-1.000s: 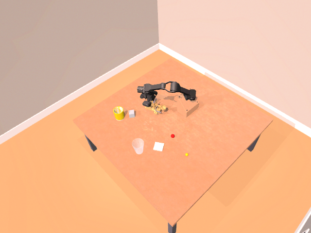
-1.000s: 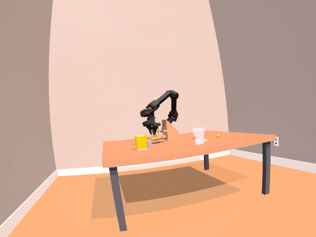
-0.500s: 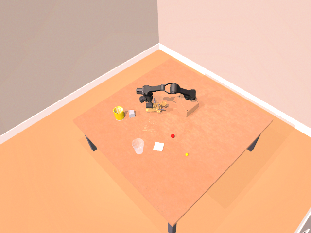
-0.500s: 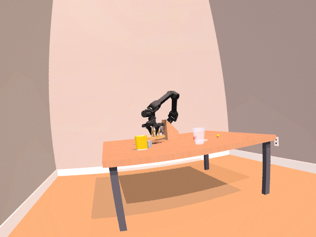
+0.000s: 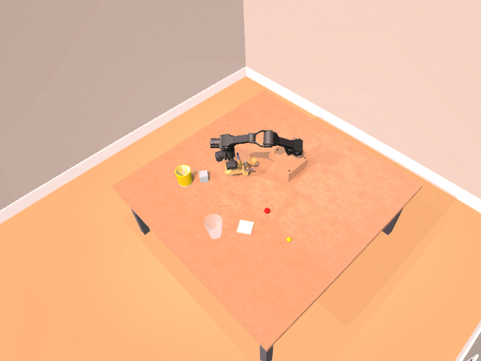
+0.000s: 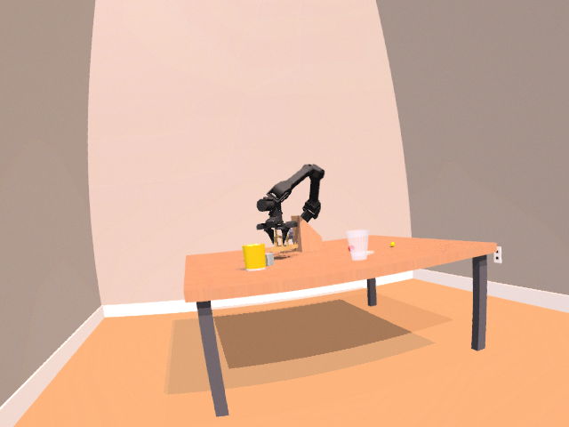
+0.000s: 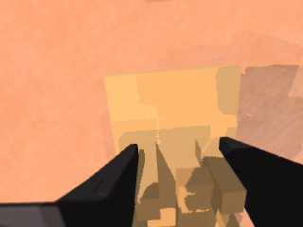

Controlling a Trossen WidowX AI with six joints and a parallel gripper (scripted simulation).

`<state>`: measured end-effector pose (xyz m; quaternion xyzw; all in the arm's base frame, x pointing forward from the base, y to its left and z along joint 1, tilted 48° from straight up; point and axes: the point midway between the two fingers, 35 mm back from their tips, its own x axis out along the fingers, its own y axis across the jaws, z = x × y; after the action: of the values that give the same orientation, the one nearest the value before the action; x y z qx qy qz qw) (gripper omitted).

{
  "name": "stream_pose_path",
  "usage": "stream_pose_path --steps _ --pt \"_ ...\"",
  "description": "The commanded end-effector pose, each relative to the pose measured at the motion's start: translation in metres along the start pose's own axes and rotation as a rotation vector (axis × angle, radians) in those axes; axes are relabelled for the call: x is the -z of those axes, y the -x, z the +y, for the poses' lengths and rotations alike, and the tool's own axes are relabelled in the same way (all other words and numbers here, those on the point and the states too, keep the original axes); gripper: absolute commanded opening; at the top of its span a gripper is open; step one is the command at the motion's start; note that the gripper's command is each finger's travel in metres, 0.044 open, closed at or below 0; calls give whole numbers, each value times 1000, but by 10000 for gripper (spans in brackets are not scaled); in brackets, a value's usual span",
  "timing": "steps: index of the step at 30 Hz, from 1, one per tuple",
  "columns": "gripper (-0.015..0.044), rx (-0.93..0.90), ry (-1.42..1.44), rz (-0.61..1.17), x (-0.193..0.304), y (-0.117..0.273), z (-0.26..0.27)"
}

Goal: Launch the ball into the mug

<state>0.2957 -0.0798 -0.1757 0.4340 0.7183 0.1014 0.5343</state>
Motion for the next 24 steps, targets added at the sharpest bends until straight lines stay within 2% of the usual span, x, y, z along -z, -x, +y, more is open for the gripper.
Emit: stream_pose_path --steps 1,24 --pt "0 -4 2 -6 -1 -4 1" --pt "0 -6 2 -5 -1 -42 2"
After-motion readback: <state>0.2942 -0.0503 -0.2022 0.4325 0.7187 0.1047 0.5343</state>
